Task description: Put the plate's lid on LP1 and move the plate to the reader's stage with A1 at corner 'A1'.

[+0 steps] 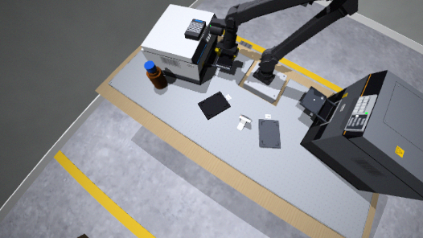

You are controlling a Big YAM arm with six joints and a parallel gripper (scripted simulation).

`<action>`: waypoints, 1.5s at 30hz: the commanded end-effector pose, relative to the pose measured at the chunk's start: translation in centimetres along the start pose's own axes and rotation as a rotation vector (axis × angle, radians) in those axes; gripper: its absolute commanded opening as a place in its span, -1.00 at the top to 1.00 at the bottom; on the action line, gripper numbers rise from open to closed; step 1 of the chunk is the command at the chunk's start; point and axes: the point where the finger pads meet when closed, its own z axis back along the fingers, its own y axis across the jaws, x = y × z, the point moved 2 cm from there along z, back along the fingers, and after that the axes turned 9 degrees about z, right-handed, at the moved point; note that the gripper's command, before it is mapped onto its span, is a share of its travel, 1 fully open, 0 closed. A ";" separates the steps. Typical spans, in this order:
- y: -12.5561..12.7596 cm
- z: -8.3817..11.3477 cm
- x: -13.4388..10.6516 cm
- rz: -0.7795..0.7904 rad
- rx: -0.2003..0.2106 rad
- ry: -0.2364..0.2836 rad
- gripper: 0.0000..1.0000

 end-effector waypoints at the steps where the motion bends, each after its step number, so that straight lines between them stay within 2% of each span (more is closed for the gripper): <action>1: 0.1 0.6 0.3 0.005 0.010 -0.004 -0.71; 18: 0.1 0.6 0.3 0.005 0.010 -0.004 -0.71; 26: 1.3 2.1 0.5 -0.008 0.043 -0.008 -0.71; 37: 1.7 1.6 0.0 -0.010 0.018 -0.005 -0.71; 45: 1.9 2.4 0.0 -0.006 0.037 -0.007 -0.71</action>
